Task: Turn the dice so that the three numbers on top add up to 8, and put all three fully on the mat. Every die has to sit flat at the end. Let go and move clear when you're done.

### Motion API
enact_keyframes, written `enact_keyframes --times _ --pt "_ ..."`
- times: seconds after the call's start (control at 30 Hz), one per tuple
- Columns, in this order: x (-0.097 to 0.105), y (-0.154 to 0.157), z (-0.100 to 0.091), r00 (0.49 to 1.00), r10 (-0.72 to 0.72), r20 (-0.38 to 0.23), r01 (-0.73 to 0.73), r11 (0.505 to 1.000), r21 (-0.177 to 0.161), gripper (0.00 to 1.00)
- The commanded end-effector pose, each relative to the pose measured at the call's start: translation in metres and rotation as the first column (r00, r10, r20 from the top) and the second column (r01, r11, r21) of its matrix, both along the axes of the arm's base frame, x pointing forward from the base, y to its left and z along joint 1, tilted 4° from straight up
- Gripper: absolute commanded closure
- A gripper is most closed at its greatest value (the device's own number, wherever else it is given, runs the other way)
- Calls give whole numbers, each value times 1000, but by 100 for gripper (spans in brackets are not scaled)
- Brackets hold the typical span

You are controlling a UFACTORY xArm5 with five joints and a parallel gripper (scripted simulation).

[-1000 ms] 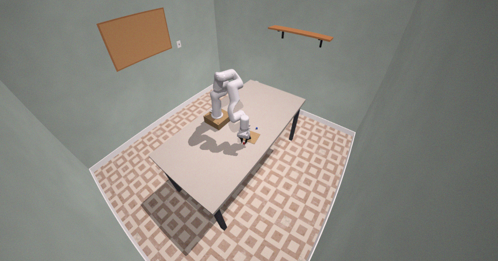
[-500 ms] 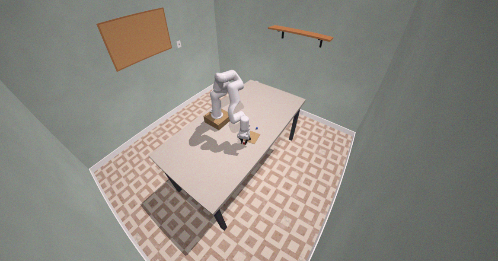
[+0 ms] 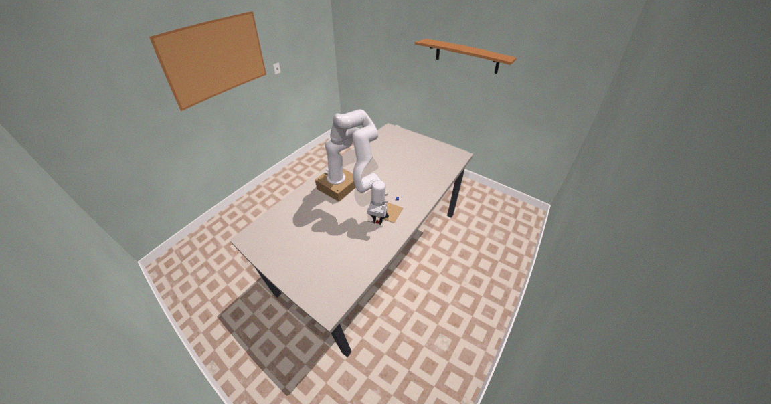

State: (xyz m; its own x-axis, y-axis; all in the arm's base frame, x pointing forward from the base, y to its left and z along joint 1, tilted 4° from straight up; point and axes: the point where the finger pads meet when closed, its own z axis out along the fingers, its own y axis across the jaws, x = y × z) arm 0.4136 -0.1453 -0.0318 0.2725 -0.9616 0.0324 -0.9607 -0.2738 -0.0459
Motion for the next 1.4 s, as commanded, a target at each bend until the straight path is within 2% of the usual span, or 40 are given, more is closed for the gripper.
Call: enact_keyframes --times 0.0,1.03,1.07,1.37 --pt "1 0 1 1000 0 3 0 1000 -1 69" --pt "1 0 1 1000 0 3 0 1000 -1 69" --pt "1 0 1 1000 0 3 0 1000 -1 89" --pt "1 0 1 1000 0 3 0 1000 -1 89"
